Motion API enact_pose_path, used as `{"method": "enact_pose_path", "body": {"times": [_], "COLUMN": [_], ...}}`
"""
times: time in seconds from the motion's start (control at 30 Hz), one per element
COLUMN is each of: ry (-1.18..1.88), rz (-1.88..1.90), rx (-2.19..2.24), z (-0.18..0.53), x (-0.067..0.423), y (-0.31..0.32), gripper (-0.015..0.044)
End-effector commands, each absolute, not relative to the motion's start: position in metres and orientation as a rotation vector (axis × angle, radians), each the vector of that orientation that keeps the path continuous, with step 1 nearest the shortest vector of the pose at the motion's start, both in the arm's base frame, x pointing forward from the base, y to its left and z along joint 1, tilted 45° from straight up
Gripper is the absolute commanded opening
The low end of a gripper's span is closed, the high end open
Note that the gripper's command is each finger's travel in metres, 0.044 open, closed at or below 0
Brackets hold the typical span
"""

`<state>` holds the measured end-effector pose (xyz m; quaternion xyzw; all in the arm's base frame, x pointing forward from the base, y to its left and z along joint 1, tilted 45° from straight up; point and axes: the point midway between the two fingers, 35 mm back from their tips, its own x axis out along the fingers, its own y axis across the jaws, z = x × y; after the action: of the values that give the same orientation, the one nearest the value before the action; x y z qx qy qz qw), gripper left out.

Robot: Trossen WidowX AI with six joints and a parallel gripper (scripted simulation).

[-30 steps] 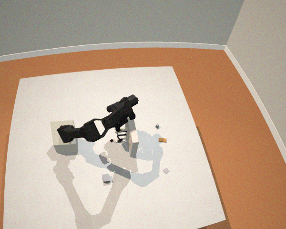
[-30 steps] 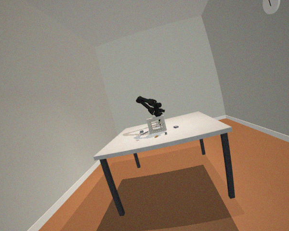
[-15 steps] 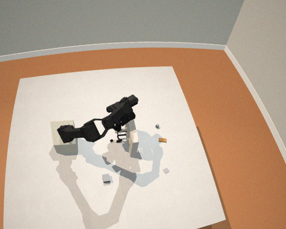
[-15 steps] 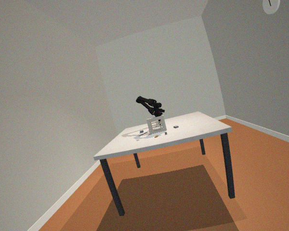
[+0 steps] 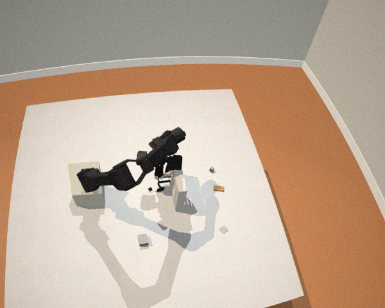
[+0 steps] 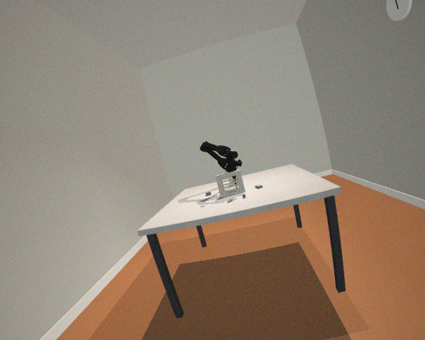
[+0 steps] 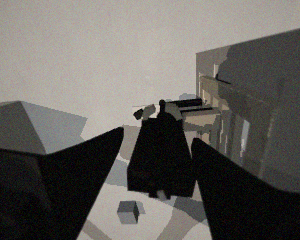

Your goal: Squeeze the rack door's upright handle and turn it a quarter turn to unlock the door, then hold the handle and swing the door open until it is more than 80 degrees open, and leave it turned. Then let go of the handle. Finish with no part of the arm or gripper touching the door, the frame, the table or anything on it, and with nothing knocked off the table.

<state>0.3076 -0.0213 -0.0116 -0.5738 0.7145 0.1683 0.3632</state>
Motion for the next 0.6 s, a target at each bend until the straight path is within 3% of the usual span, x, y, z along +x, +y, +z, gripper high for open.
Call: {"method": "enact_pose_path", "body": {"times": [0.0, 0.57], "ry": [1.818, 1.617], "rz": [0.222, -0.499], "rx": [-1.339, -0.729], "z": [-0.0111, -0.0110], "x": [0.3096, 0.3096], "y": [-0.0226, -0.0226], "gripper": [0.0287, 0.0287]}}
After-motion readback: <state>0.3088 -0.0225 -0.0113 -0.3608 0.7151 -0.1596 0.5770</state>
